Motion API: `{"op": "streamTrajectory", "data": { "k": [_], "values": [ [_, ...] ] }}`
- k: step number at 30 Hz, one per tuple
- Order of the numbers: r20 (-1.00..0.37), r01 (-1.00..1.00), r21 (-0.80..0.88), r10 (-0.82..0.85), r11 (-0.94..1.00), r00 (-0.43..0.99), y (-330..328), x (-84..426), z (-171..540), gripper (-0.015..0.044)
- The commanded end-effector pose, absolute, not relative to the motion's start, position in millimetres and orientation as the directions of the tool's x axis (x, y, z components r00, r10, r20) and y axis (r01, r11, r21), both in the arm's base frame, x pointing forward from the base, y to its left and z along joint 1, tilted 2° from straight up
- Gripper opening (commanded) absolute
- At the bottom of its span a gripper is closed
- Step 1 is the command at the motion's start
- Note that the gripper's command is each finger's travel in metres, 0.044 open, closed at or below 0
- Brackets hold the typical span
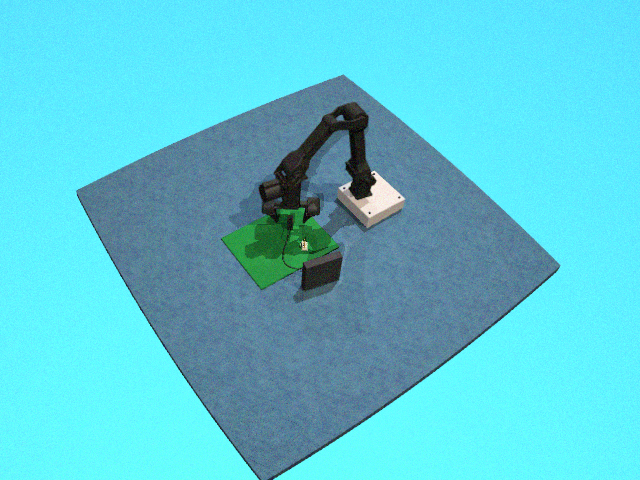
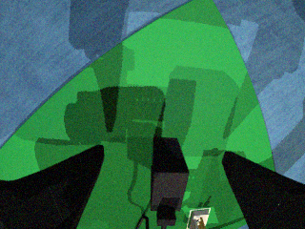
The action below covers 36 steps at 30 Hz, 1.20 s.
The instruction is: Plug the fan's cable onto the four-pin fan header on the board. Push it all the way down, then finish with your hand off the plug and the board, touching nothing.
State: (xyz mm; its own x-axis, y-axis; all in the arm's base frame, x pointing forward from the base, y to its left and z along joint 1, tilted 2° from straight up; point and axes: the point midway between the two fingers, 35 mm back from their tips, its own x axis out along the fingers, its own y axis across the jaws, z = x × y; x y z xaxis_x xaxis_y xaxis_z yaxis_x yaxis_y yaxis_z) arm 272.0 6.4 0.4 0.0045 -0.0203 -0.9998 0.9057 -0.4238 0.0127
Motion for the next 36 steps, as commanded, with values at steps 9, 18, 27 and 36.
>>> {"op": "streamTrajectory", "data": {
  "k": [9,18,27,36],
  "values": [
    [-1.0,0.906,0.013,-0.02,-0.424,0.005,6.4,272.3,1.0,0.0151],
    [-1.0,0.906,0.013,-0.02,-0.423,0.005,6.4,272.5,3.7,0.0],
    [-1.0,0.909,0.012,-0.017,-0.417,0.006,9.0,273.0,49.7,0.0],
    [-1.0,0.937,0.007,-0.007,-0.349,0.005,109.6,267.9,47.5,0.0]
  ]
}}
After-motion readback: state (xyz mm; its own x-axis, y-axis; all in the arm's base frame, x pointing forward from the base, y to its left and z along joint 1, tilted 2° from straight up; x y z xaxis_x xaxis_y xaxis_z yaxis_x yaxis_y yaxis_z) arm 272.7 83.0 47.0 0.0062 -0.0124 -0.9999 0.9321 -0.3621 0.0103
